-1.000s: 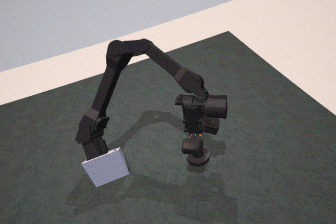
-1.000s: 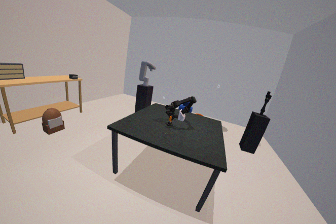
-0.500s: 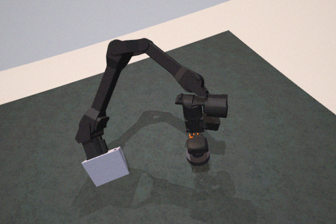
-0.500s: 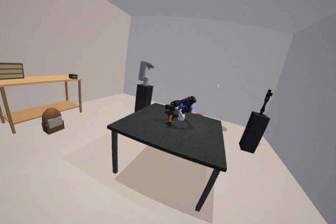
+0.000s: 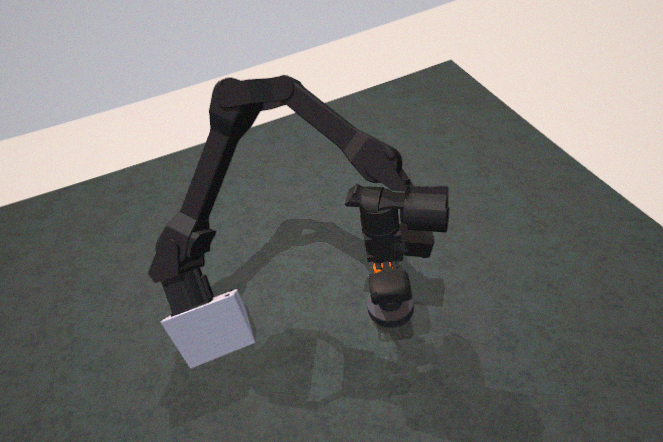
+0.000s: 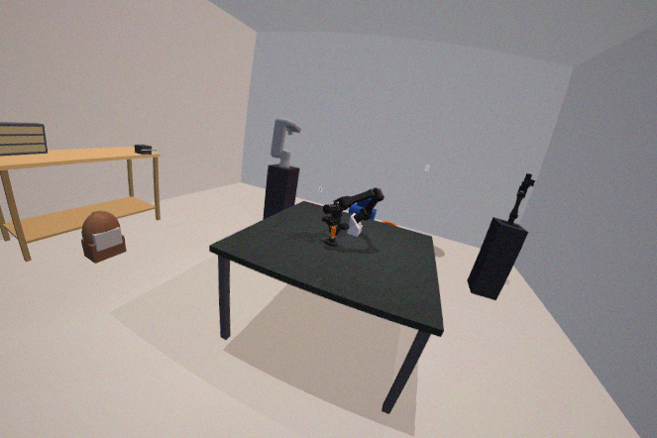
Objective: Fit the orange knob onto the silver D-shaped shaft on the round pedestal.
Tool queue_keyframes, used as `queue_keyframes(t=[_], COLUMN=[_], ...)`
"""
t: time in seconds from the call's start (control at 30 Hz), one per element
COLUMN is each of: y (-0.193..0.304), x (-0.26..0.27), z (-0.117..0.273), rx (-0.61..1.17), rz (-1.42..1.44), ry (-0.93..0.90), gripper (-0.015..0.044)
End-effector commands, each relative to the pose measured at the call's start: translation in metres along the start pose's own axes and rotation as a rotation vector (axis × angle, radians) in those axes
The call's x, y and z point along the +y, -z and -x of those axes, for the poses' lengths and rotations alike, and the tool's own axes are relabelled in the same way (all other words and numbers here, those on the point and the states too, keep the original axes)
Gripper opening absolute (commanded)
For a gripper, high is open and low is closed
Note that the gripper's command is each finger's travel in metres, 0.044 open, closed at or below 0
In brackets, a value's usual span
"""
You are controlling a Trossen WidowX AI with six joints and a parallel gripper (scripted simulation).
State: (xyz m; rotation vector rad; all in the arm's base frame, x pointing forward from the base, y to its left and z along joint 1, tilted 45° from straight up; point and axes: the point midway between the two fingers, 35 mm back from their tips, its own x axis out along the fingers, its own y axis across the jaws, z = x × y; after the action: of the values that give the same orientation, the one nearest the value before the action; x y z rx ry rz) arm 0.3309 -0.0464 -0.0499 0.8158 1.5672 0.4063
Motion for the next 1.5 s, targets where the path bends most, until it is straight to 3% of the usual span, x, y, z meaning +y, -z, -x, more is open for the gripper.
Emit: queue_keyframes(t=[0.0, 0.37, 1.47], y=[-0.0005, -0.0016, 0.0000], x=[0.0003, -0.0006, 0.0004], z=[0.0029, 0.0027, 0.0045], rx=[-0.001, -0.001, -0.001], rz=[0.005, 0.214, 0.214], ry=[-0.001, -0.001, -0.001], gripper=[0.0000, 0.0000, 0.0000])
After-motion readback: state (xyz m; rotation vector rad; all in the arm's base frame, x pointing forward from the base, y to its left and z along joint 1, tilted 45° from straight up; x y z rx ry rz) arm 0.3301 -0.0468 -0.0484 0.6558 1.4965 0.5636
